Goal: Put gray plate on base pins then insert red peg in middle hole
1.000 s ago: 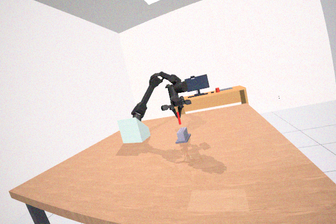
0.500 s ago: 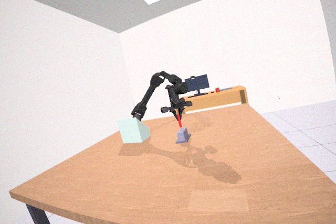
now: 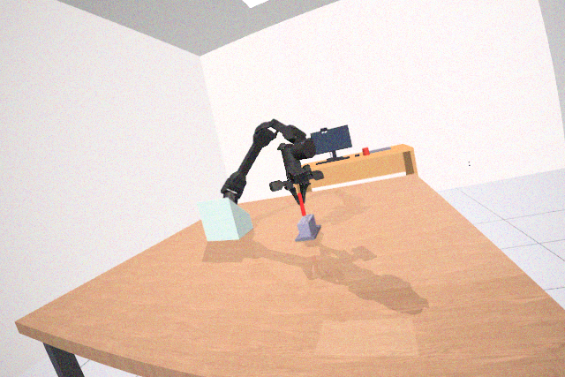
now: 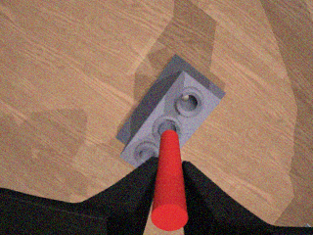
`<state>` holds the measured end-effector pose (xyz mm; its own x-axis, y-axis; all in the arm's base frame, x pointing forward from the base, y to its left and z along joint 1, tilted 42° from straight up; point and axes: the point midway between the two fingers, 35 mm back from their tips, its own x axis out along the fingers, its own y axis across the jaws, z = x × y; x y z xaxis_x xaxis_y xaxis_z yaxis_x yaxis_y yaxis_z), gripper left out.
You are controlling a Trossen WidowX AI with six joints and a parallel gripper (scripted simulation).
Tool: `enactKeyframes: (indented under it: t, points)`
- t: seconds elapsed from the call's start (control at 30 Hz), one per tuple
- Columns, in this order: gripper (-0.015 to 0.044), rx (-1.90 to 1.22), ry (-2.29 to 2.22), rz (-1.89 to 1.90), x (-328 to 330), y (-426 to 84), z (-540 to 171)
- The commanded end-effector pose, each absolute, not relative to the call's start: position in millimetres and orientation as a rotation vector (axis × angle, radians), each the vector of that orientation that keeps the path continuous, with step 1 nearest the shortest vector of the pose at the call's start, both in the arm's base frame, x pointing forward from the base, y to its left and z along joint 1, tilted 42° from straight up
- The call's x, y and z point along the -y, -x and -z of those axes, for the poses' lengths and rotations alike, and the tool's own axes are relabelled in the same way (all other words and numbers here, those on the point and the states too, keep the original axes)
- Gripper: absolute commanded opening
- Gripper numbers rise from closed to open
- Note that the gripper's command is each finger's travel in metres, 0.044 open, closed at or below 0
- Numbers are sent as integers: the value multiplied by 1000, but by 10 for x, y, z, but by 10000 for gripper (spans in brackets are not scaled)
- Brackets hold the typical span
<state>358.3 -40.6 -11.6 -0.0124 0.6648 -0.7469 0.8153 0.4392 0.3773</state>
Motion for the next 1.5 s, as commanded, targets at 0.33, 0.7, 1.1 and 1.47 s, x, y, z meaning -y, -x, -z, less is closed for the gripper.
enactKeyframes:
  t: [0.33,0.7,1.1,1.47]
  points:
    - [0,-1729,-1275,193,410,-3603,99]
    - [0,-1729,-1275,193,410,-3603,99]
    - [0,-1731,-1280,194,404,-3597,105]
    - [0,-1730,-1278,193,352,-3602,164]
